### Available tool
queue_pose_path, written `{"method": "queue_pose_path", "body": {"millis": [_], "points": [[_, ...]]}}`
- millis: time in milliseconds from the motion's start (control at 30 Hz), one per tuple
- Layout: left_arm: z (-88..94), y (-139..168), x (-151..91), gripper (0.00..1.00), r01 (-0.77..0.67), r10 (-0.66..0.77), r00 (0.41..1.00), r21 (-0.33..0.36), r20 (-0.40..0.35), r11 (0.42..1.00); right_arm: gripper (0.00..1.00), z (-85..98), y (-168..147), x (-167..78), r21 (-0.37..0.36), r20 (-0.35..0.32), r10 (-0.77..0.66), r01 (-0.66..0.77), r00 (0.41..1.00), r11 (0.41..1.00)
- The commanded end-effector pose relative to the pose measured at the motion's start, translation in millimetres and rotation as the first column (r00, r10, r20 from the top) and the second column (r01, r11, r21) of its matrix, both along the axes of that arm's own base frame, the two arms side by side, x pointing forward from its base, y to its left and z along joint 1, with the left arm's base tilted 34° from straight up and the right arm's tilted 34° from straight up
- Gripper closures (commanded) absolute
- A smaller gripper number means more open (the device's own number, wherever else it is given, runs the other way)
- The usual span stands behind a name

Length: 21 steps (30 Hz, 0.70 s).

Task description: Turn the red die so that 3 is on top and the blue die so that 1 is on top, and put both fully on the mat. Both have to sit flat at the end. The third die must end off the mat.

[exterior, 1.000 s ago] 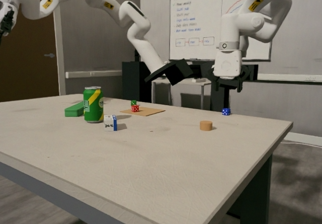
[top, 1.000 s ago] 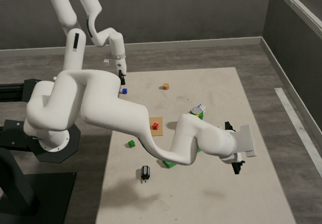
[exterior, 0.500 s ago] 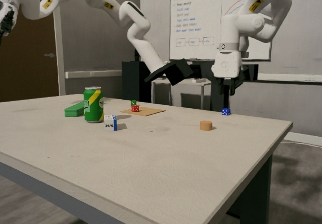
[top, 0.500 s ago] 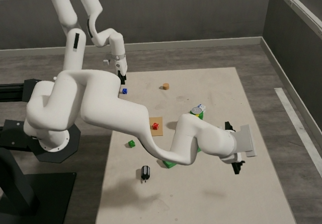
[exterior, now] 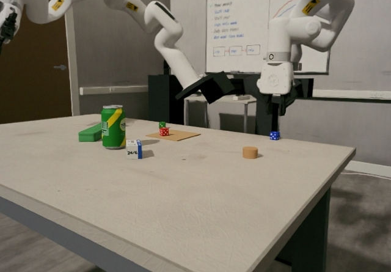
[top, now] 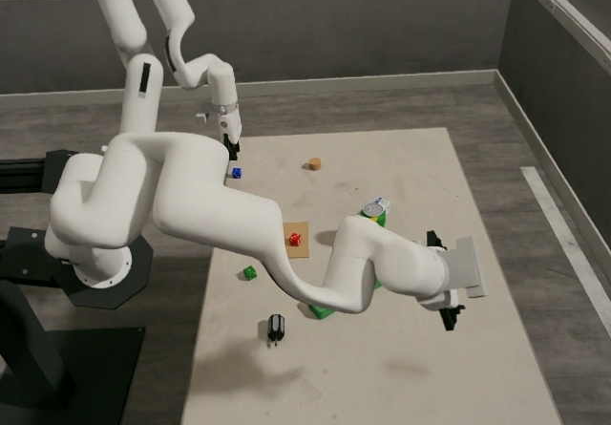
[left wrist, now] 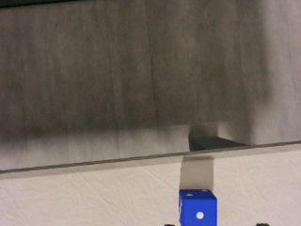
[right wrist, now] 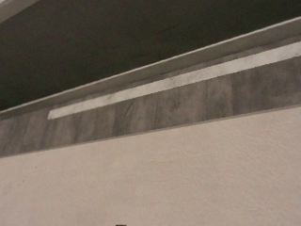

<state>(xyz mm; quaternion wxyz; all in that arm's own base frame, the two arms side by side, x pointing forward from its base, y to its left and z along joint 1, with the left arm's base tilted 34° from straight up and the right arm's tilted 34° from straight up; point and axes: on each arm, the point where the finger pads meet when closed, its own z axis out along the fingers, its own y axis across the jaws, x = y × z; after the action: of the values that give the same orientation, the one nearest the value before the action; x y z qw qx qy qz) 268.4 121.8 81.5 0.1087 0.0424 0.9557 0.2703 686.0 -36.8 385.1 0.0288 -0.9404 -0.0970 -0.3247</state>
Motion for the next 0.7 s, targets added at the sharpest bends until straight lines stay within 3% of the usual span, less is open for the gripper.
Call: {"method": "queue_pose_path", "body": {"millis": [0,667], "points": [[0.5,0.0,0.7,0.57,0.0,0.0,1.0,0.0,0.002,1.0,0.0,3.1,0.8,0.2,-0.001,0.005,0.001,-0.001,1.0,1.0],[-10.1,7.1,3.6,0.57,0.001,-0.001,1.0,0.0,0.002,1.0,0.0,3.1,0.8,0.2,-0.001,0.005,0.001,-0.001,1.0,1.0]]}}
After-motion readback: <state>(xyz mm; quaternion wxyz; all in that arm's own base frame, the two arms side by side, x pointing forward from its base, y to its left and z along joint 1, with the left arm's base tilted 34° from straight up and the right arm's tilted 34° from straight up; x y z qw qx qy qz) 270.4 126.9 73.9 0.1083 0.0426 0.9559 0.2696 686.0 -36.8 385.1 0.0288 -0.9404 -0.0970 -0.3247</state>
